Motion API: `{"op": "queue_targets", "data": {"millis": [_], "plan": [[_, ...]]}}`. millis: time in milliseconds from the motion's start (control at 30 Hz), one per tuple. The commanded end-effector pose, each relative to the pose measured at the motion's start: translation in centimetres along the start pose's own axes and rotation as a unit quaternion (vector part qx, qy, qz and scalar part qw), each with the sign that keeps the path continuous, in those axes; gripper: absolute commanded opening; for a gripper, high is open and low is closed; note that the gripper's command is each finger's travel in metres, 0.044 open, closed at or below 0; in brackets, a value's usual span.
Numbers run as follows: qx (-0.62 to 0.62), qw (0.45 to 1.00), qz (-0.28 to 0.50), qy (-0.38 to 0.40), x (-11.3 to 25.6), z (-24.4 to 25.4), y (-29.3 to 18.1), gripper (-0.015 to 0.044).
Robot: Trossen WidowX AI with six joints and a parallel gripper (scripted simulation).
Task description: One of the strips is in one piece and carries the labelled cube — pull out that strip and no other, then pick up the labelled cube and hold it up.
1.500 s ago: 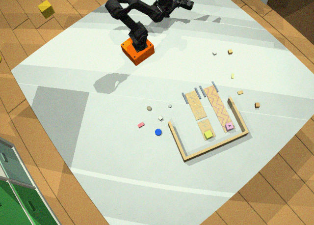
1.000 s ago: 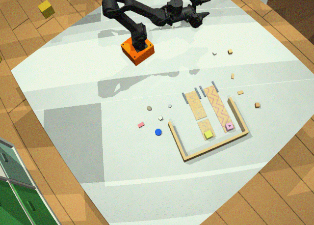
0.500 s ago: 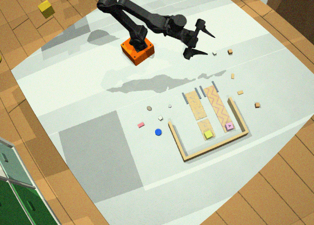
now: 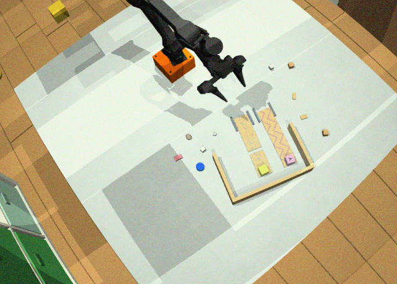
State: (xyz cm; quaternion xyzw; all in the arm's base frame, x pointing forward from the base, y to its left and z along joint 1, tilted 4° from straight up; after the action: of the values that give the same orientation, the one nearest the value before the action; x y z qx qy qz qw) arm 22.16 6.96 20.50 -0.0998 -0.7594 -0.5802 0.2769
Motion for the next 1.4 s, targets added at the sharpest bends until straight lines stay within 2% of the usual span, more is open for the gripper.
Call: {"op": "queue_targets", "data": {"millis": [0,233,400,733,1133,1367], "plan": [[0.022,0.999,0.014,-0.021,0.3,-0.9,-0.1,0.0400],[0.022,0.999,0.014,-0.021,0.3,-0.9,-0.1,0.0400],[-0.005,0.997,0.075,0.002,-1.7,-0.3,2.0,0.0269],[-0.078,0.962,0.261,0.027,-9.1,2.8,5.8,0.0006],[-0.128,0.887,0.445,-0.003,-18.0,8.3,6.1,0.0000],[-0.130,0.877,0.462,-0.009,-18.8,8.9,5.9,0.0000]]}}
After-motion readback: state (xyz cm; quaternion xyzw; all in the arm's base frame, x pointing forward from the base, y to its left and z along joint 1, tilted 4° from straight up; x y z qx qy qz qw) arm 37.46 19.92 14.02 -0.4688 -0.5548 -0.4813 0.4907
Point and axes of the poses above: the point midway between the two fingers, 35 mm back from their tips, its own x axis back along the fingers, its own z axis across the jaws, y = z × x, the point moved 9 cm from there along x, back along the fingers, and after that the axes turned 11 degrees about x, right-handed, at the moved point
